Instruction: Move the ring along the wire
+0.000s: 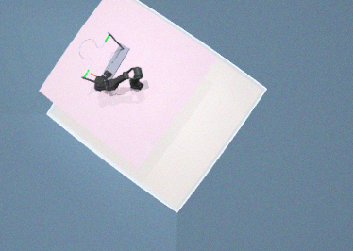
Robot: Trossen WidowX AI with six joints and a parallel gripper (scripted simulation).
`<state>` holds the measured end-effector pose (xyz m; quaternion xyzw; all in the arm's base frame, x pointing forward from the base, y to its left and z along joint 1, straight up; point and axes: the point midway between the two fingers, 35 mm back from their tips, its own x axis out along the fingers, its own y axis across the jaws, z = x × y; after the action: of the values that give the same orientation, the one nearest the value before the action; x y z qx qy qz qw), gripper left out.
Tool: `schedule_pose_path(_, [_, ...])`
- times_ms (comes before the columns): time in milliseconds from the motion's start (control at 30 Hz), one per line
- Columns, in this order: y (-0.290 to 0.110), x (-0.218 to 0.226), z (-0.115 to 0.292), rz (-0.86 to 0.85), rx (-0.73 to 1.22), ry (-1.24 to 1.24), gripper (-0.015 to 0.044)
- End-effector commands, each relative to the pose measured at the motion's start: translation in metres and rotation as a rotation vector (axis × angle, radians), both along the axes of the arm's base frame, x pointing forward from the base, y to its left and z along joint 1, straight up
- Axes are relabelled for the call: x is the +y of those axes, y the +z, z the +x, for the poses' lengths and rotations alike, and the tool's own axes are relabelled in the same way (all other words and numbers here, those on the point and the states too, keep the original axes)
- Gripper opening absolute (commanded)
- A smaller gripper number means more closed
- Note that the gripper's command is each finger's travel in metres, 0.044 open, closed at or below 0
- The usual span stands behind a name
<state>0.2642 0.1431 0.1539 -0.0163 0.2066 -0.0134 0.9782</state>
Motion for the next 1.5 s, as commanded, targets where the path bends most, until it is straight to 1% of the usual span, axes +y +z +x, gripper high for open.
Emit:
schedule_pose_path(0, [-0.001, 0.000, 0.000, 0.002, 0.000, -0.005, -0.0150])
schedule_pose_path(500, [-0.001, 0.000, 0.000, 0.002, 0.000, -0.005, -0.0150])
schedule_pose_path(900, [0.000, 0.000, -0.001, 0.000, 0.002, -0.001, 0.0160])
schedule_pose_path(1467, [0.019, 0.002, -0.046, 0.003, 0.006, -0.005, 0.0160])
